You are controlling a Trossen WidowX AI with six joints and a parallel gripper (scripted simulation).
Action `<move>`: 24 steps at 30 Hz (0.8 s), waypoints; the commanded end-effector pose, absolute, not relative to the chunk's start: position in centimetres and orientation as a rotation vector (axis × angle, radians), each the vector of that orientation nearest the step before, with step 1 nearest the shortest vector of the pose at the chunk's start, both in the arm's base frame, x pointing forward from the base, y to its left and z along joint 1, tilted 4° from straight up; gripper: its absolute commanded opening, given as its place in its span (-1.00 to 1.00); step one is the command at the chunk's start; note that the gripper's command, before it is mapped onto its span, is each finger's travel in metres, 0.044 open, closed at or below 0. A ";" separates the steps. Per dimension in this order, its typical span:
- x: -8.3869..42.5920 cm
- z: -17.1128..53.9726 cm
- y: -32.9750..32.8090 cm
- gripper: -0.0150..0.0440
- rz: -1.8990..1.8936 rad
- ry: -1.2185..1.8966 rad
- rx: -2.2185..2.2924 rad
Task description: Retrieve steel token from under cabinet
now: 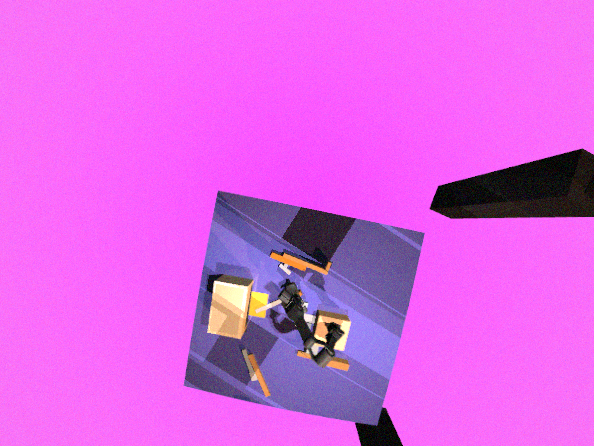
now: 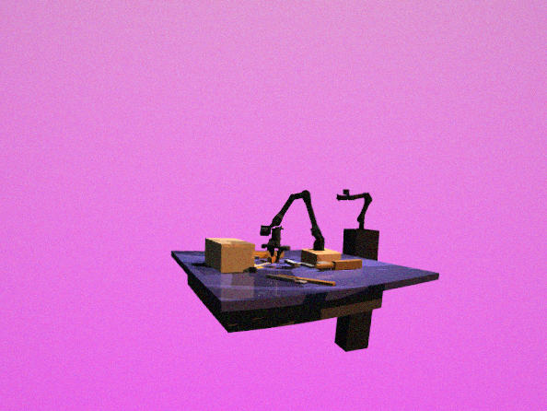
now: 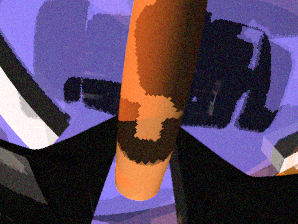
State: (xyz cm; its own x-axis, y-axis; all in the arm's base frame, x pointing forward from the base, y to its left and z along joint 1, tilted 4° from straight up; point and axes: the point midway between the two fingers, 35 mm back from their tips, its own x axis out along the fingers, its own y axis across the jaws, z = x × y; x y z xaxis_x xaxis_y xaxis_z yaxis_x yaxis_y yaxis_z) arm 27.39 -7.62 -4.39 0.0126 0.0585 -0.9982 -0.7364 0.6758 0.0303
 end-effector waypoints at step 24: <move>27.2 -4.0 -4.5 -0.49 0.683 1.432 -0.610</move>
